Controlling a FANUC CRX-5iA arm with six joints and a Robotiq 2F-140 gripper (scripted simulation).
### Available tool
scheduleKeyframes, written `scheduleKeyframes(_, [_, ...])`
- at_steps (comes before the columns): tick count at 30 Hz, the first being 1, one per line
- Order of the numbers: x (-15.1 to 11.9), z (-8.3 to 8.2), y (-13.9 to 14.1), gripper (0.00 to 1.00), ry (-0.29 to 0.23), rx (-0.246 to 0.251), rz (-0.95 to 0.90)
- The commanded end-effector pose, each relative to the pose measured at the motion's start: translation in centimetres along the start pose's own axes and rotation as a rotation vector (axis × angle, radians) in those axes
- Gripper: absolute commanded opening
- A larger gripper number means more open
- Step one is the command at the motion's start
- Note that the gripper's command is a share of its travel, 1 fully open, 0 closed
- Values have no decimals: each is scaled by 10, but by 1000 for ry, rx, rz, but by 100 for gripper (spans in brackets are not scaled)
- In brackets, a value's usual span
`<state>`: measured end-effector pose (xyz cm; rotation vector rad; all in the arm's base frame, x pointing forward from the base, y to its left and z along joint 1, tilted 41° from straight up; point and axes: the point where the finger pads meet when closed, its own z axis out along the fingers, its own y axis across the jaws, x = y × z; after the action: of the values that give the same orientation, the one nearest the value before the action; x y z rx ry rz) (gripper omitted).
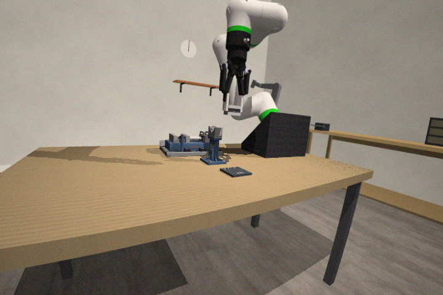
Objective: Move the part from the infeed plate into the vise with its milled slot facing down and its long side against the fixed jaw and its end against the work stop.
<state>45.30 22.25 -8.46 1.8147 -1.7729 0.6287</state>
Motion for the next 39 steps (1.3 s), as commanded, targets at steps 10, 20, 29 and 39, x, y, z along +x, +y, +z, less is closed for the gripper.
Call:
scheduleKeyframes(10, [31,-1,-3,0,0,0,11])
scheduleKeyframes(20, [56,0,-4,0,0,0,20])
scheduleKeyframes(29, [81,1,-3,0,0,0,30])
scheduleKeyframes(39, [98,2,-3,0,1,0,36])
